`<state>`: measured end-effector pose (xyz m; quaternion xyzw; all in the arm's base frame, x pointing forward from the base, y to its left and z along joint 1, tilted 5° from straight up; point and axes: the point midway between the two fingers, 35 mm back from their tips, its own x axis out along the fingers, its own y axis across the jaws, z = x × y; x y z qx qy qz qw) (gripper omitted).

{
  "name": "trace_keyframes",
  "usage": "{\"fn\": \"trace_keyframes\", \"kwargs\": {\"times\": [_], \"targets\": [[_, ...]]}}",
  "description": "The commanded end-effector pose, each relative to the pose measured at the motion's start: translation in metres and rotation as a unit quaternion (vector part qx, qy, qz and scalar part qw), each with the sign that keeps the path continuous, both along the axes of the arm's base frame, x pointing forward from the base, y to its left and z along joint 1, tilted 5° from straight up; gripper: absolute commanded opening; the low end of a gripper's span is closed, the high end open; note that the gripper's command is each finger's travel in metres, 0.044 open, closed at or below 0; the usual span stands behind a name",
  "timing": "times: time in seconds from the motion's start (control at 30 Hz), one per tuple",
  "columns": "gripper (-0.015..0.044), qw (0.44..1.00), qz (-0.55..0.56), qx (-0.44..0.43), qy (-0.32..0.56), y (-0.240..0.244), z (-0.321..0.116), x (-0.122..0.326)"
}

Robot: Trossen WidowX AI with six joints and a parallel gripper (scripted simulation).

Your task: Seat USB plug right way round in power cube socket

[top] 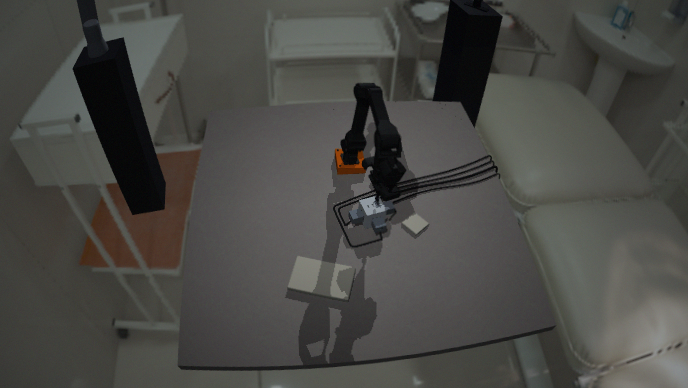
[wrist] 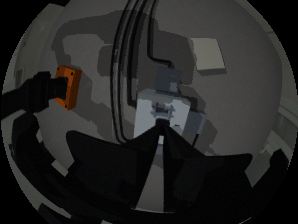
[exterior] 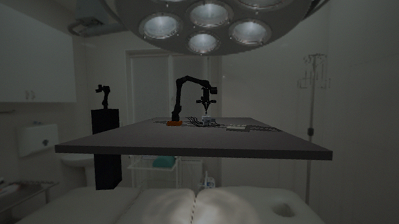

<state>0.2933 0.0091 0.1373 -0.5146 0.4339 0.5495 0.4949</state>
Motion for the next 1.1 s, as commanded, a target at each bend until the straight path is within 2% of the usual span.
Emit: {"fn": "trace_keyframes", "kwargs": {"times": [0.0, 1.07], "targets": [[0.0000, 1.000, -0.003, 0.003, 0.000, 0.0010, -0.0007, -0.0001], [0.0000, 1.000, -0.010, 0.010, 0.001, 0.0034, -0.0043, -0.0008]]}}
